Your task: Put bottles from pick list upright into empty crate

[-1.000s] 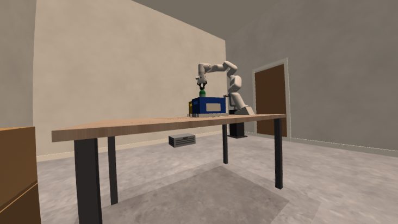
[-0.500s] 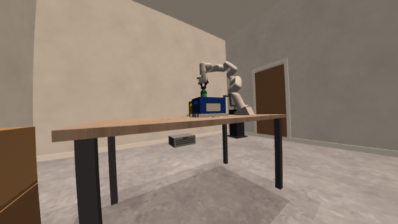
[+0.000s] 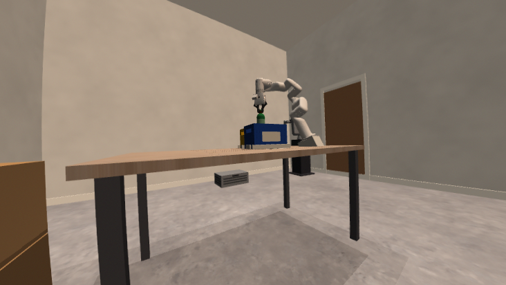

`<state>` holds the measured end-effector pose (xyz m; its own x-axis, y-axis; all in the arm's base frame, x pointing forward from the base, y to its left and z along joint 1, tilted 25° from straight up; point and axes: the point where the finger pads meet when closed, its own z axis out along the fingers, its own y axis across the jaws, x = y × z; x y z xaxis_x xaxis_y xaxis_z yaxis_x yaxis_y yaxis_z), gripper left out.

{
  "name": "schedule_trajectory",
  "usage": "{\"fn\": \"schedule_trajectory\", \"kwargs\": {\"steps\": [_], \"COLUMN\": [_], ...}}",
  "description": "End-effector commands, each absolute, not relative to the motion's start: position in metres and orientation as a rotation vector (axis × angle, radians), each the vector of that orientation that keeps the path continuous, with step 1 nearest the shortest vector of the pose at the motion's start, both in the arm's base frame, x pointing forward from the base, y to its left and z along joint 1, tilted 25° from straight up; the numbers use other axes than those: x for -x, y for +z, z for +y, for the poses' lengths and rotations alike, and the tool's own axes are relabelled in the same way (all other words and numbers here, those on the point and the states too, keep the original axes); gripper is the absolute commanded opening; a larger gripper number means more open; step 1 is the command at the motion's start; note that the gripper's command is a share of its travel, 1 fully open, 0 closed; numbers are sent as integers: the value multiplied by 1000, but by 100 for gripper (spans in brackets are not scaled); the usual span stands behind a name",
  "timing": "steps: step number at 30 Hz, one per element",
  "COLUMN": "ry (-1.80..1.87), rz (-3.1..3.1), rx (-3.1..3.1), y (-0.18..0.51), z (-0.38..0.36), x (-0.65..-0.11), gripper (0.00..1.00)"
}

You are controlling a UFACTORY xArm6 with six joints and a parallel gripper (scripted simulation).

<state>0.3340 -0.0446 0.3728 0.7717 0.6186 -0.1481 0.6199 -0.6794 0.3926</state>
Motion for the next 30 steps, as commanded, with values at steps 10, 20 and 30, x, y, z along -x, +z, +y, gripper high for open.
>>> {"fn": "schedule_trajectory", "kwargs": {"steps": [10,20,30], "ry": [1,1,1], "rz": [936,936,936], "rx": [-2541,-2541,-2541], "y": [363,357,349], "z": [-20,-6,10], "x": [-331,-329,-326], "gripper": [0,0,0]}}
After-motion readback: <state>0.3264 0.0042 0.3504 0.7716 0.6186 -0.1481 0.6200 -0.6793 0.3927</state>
